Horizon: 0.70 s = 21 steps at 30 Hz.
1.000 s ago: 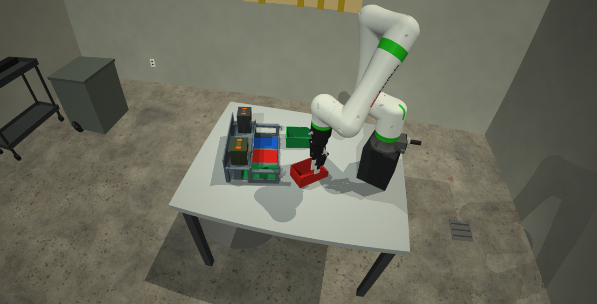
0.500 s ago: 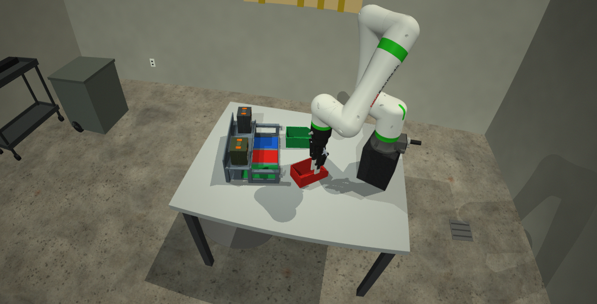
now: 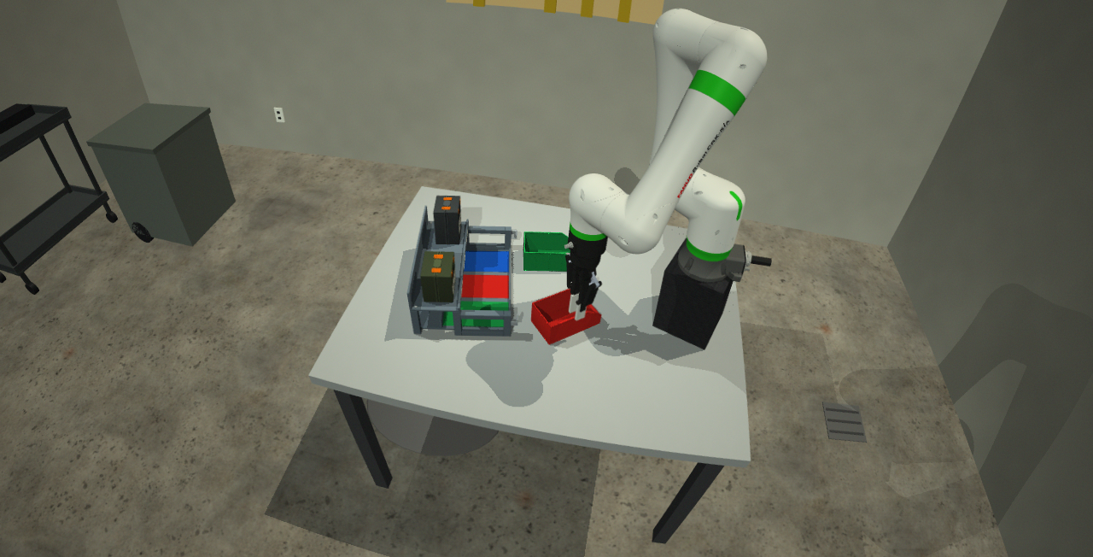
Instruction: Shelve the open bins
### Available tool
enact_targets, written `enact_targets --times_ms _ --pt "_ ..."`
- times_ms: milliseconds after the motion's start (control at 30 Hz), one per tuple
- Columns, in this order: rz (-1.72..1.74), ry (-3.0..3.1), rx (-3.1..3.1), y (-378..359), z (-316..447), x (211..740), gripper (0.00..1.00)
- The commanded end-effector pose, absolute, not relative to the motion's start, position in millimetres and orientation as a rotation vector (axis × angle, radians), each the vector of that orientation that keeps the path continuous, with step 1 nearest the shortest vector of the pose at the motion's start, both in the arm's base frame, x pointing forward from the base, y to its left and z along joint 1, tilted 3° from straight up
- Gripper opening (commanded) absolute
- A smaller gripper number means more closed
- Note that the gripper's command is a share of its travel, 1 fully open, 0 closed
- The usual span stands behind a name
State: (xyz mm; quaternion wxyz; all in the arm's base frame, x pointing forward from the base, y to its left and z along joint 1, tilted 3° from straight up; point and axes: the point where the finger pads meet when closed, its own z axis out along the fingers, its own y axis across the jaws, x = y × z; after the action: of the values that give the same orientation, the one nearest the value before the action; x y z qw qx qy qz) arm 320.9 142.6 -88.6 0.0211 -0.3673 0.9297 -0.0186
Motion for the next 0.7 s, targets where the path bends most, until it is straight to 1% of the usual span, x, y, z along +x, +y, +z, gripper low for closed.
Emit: enact_targets --times_ms 0,667 --pt "-0.058 2.882 -1.138 142.7 -90.4 321.2 0.15" --pt "-0.058 2.882 -1.138 142.3 -113.1 322.4 0.15"
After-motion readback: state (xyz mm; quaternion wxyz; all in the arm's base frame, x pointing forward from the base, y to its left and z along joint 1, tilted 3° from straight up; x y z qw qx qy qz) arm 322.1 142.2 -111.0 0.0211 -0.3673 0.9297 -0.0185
